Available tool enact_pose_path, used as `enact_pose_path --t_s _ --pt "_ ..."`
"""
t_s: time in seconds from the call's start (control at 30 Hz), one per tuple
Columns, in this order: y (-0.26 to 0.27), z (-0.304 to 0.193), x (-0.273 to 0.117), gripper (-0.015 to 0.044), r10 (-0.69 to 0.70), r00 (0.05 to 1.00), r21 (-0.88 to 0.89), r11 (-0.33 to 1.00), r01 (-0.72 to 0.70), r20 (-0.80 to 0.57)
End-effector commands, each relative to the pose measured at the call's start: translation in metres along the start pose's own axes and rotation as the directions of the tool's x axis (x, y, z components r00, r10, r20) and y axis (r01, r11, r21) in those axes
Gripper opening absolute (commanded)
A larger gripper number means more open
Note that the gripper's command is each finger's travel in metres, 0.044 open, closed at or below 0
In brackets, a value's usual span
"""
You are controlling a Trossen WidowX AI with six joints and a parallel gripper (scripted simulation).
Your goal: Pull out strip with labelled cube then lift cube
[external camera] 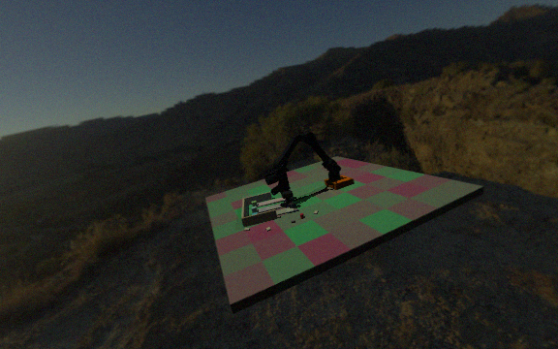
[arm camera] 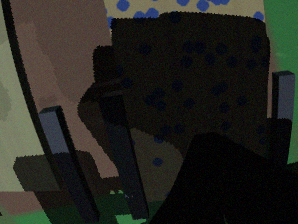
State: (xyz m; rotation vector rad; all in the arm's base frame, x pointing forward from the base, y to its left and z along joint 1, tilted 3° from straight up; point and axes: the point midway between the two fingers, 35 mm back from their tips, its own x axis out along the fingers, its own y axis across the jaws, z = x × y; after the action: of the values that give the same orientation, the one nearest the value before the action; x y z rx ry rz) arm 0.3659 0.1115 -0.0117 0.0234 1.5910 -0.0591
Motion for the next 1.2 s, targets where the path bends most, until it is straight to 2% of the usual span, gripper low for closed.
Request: enact_pose_path --t_s 0.0,0.7,1.17 --pt "0.000 0.000 0.002 0.0000 0.003 1.000 0.000 1.000 -0.003 -0.001" --pt "0.001 0.000 0.004 0.0000 0.003 1.000 0.000 1.000 -0.003 -0.001" --pt "0.000 -0.020 0.004 0.0000 0.003 1.000 0.000 1.000 -0.003 -0.002"
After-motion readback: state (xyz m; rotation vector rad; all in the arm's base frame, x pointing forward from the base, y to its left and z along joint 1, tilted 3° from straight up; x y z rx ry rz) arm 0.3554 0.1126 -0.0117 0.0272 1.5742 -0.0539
